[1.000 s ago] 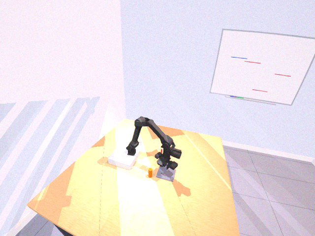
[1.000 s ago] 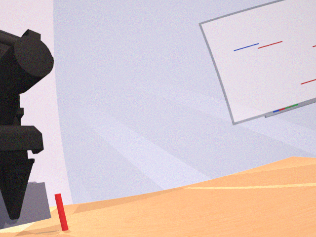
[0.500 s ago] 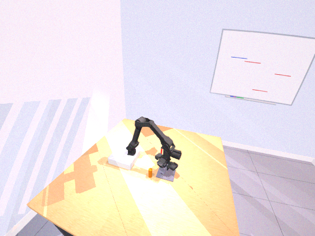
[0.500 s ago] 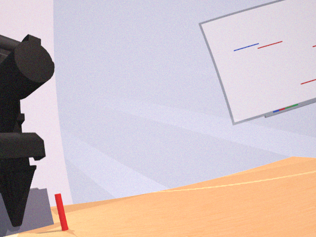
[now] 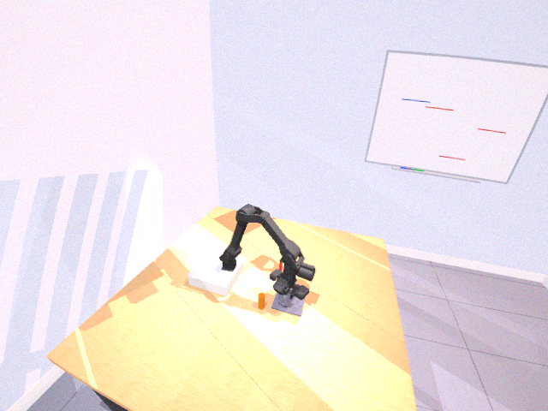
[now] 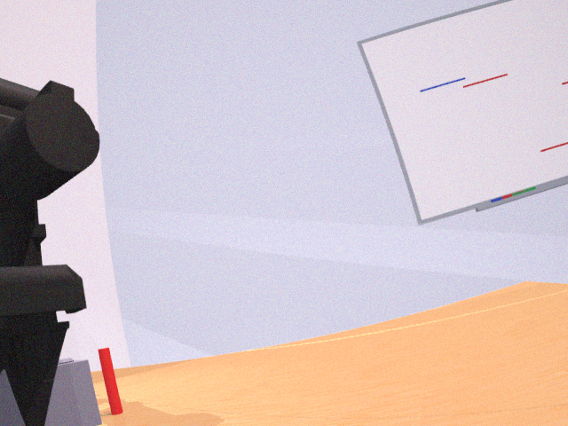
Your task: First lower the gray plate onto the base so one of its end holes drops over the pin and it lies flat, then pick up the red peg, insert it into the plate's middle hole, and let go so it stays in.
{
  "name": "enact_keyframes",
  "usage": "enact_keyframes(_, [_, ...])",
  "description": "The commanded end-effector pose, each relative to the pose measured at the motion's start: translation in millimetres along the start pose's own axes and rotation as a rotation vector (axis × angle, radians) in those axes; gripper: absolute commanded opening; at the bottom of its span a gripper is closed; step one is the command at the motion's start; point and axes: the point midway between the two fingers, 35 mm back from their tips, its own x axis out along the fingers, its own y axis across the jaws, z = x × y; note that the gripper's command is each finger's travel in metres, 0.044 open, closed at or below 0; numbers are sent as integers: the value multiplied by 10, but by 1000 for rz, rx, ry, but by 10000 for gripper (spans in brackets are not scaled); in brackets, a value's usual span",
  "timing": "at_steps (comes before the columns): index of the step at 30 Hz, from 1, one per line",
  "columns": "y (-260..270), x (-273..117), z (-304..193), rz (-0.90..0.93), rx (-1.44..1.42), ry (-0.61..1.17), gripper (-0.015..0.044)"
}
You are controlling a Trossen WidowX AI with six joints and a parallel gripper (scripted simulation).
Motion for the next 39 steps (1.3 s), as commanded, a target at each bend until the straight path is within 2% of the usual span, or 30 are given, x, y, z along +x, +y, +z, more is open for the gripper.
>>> enact_keyframes(1, [-24,90,-1,-10,6,1,0])
enact_keyframes(13, [-8,96,2,-3,0,-1,0])
enact_keyframes(30, [-8,96,2,-3,0,-1,440])
enact_keyframes(35, [-2,71,0,-3,0,-1,440])
enact_keyframes(39, [62,-473,-12,-6,3,0,440])
